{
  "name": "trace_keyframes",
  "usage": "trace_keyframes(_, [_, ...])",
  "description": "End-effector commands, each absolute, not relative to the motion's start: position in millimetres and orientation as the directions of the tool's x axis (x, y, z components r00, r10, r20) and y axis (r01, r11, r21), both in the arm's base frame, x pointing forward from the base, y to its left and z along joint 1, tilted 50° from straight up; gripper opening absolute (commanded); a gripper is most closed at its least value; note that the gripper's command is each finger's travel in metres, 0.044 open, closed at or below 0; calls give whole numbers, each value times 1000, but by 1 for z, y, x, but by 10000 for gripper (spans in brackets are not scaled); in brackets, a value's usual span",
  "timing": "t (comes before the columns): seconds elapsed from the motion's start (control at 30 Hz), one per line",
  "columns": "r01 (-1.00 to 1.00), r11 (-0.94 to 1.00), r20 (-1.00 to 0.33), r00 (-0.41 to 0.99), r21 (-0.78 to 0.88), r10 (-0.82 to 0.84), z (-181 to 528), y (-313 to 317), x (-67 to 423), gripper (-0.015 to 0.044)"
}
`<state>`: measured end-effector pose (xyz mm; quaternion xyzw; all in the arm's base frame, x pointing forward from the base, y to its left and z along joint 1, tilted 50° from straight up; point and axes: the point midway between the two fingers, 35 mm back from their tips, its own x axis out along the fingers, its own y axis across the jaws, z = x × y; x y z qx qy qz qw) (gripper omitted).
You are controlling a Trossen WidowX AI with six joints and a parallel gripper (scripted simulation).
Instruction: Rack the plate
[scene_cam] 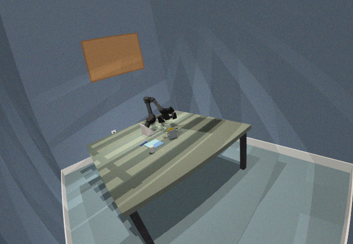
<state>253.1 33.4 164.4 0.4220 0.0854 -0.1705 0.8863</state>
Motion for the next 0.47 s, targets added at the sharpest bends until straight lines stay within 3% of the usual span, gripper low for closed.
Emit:
trace_keyframes(0.0, [359, 603, -281, 933, 713, -223, 175, 22, 251, 400])
trace_keyframes(0.43, [471, 763, -467, 847, 442, -253, 154, 5, 264, 400])
